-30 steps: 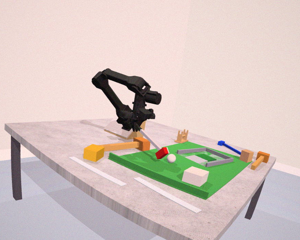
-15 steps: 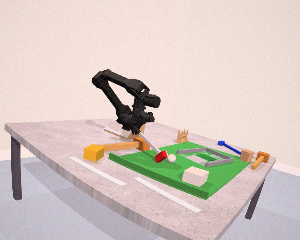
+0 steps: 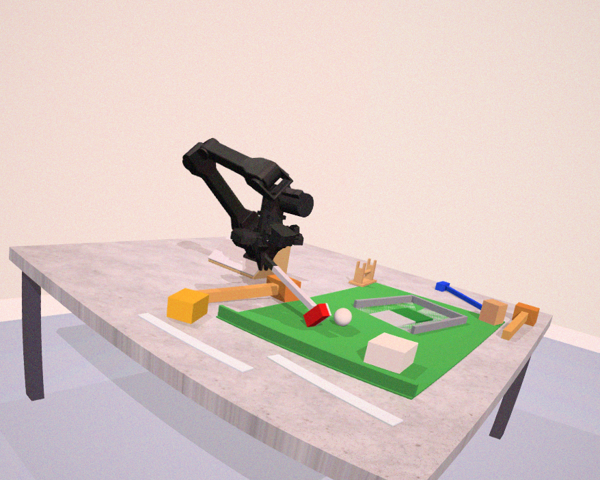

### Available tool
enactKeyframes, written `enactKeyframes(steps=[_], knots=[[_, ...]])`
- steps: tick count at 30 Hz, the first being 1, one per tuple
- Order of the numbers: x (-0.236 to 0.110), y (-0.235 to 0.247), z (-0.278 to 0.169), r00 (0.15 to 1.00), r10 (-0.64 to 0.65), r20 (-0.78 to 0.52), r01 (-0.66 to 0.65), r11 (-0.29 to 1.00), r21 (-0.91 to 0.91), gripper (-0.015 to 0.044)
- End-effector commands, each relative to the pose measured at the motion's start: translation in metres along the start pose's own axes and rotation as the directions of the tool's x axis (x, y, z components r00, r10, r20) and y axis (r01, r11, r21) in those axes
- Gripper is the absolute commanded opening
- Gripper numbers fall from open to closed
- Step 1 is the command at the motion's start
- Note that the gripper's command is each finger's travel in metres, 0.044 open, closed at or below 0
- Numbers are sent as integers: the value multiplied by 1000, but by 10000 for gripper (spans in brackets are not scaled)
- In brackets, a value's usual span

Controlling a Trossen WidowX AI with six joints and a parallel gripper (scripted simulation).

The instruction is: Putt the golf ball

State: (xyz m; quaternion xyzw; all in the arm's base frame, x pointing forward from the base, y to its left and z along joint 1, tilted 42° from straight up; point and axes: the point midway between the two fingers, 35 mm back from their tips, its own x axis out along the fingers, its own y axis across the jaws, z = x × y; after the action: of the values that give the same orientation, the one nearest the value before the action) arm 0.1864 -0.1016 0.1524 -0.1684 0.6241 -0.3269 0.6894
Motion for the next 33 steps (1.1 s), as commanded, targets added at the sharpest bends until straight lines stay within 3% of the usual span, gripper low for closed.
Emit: enactKeyframes(steps=[1, 11, 22, 33], knots=[[0, -13, 1, 1000, -6, 11, 6, 1000, 7, 0], [1, -2, 2, 1000, 2, 3, -2, 1000, 7, 0], [1, 124, 2, 1000, 1, 9, -1, 1000, 7, 0], [-19, 127, 3, 1000, 2, 9, -2, 1000, 6, 0]])
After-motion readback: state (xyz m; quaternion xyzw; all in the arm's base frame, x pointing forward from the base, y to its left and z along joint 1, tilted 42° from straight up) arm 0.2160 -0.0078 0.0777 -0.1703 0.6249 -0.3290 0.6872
